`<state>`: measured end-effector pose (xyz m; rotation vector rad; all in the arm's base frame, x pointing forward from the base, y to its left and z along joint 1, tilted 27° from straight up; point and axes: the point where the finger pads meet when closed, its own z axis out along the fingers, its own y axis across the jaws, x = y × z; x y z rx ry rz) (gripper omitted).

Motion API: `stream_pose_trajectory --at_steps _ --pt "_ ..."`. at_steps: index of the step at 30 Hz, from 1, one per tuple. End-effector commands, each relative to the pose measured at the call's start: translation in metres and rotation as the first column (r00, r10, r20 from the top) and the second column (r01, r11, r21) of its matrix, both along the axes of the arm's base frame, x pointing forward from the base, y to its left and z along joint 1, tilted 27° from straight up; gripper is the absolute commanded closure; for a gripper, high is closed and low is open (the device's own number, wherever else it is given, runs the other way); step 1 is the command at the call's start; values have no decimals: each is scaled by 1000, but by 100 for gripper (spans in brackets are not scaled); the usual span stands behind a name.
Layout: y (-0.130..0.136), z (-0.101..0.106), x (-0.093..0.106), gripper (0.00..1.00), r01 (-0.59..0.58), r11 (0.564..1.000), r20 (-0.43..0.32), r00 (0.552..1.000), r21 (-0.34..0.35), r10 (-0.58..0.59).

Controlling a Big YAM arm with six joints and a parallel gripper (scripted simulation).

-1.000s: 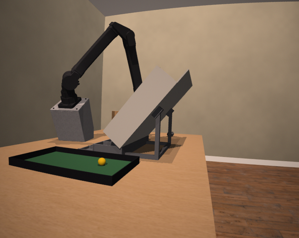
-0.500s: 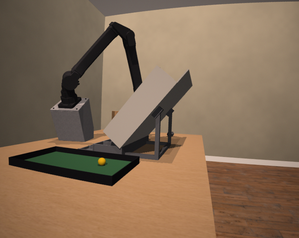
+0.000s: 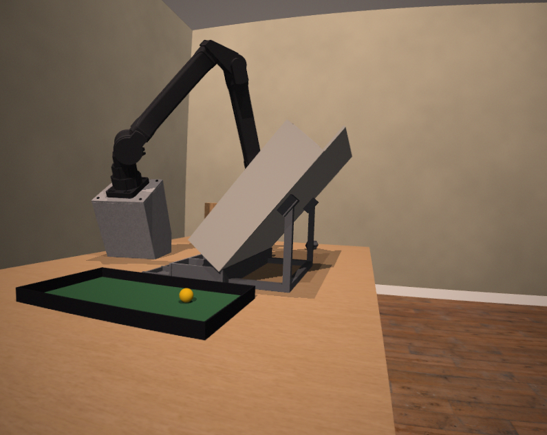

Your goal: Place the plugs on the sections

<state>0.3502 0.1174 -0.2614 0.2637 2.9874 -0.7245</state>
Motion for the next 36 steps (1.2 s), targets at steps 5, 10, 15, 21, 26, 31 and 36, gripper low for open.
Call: stream_pose_trajectory --at_steps 5,10,15,21,26,31,36 --pt "17 15 11 100 -12 1000 29 999 15 12" --pt "17 21 4 100 -12 1000 19 1000 10 12" --pt "23 29 7 100 -12 1000 24 1000 13 12" --pt "21 35 4 100 -4 1000 17 1000 9 4" --pt "21 36 3 100 -5 1000 17 1000 8 5" --pt "26 37 6 100 -10 1000 22 1000 12 10" --pt "30 47 3 100 -12 1000 18 1000 10 12"
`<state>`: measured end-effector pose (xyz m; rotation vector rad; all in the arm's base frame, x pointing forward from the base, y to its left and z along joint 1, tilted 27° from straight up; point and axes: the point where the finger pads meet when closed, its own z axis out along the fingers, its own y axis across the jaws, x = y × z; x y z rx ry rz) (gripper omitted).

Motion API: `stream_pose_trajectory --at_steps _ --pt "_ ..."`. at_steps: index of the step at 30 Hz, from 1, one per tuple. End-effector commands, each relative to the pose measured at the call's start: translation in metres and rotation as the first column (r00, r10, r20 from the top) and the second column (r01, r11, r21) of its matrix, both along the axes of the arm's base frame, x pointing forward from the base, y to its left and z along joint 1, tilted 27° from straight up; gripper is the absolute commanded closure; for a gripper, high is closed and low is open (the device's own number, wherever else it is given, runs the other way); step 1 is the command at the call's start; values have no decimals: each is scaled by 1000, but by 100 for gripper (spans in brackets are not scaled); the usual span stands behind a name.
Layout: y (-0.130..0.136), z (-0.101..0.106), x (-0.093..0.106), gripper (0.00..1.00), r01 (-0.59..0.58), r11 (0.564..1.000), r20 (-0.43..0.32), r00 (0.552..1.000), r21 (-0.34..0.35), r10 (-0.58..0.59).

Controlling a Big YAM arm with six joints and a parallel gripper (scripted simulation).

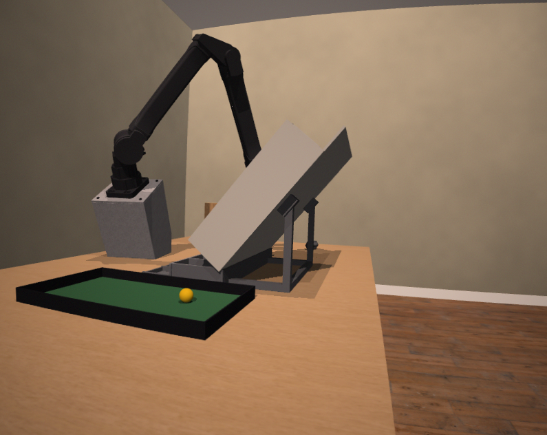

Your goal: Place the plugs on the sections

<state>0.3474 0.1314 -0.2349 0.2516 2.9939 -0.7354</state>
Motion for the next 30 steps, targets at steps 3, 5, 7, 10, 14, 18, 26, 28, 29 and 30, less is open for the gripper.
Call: stream_pose_trajectory --at_steps 3,5,7,10,14,18,26,28,29,30 --pt "22 28 9 100 -6 1000 35 999 21 5" --pt "25 33 10 100 -6 1000 37 999 21 5" --pt "32 43 11 100 -6 1000 40 999 24 5" --pt "46 62 19 100 -6 999 56 998 35 4" --pt "58 83 20 100 -7 999 59 998 38 4" --pt "65 96 20 100 -7 999 60 998 39 4" --pt "56 91 10 100 1 1000 33 999 19 -1" --pt "58 91 11 100 -1 1000 36 999 21 1" --pt "57 91 11 100 2 1000 36 999 21 -2" --pt "56 91 11 100 2 1000 36 999 21 -3"
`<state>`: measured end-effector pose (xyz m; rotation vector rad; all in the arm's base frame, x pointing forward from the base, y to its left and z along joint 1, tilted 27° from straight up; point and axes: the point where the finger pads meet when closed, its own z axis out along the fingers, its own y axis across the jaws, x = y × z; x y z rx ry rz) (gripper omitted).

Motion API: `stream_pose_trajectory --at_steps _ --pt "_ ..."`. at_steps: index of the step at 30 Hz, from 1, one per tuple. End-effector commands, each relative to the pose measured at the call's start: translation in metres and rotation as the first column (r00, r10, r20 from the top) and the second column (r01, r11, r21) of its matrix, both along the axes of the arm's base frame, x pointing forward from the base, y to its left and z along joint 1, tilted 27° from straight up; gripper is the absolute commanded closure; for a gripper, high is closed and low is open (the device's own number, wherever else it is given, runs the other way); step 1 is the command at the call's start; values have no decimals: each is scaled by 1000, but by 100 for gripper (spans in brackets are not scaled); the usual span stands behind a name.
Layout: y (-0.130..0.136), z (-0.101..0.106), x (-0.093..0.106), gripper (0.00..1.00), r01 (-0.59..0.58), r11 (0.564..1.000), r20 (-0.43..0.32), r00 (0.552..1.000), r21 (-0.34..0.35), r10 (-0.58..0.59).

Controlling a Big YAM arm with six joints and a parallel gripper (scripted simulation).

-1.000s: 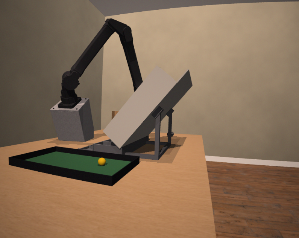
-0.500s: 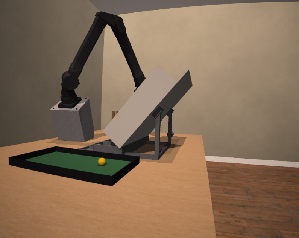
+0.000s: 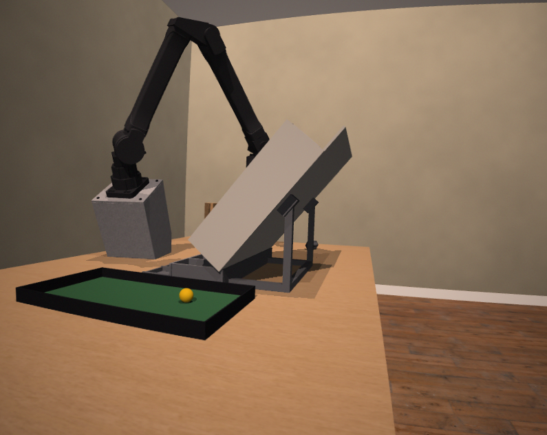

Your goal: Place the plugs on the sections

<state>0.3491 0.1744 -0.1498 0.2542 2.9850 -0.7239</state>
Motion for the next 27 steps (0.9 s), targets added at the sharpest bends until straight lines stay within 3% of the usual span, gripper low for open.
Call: stream_pose_trajectory --at_steps 1,21,27 --pt "14 6 10 100 3 1000 24 1000 16 -3" --pt "14 6 10 100 3 1000 24 1000 16 -3" --pt "8 -3 -6 100 -5 1000 13 1000 9 5"
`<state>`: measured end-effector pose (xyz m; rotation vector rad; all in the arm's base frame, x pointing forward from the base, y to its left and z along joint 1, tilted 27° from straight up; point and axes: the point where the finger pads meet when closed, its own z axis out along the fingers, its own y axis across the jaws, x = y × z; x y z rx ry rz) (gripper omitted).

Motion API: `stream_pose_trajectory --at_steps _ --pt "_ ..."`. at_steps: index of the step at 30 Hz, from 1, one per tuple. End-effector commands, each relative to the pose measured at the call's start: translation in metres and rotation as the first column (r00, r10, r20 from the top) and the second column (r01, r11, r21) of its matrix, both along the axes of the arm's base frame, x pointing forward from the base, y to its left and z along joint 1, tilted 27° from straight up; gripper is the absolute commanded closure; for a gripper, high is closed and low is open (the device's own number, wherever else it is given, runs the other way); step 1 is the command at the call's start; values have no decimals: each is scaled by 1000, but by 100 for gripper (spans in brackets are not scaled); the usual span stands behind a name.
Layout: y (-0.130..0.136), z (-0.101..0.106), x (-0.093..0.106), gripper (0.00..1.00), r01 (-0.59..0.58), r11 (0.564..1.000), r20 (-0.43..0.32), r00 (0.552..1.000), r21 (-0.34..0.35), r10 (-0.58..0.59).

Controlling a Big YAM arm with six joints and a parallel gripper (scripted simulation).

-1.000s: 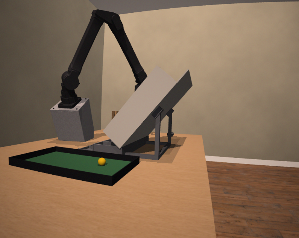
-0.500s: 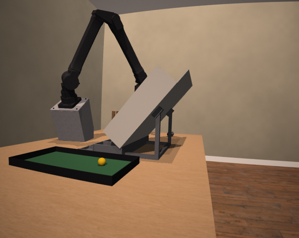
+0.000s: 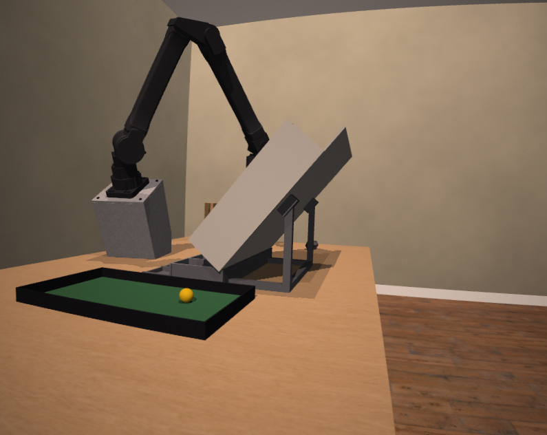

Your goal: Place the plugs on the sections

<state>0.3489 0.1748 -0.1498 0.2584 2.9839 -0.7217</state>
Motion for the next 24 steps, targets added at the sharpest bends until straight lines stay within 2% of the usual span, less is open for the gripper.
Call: stream_pose_trajectory --at_steps 1,12,15,16,19,21,24 --pt "7 -6 -10 100 -7 1000 8 1000 6 7" --pt "1 -36 -72 100 -6 1000 1 1000 0 6" --pt "2 -36 -74 100 -6 1000 3 1000 1 6" --pt "15 -24 -44 100 21 999 59 998 48 -24" --pt "17 -24 -46 100 16 999 59 998 48 -19" --pt "21 -25 -54 100 -8 999 53 999 43 6" --pt "-2 -25 -63 100 19 1000 32 999 21 -20"
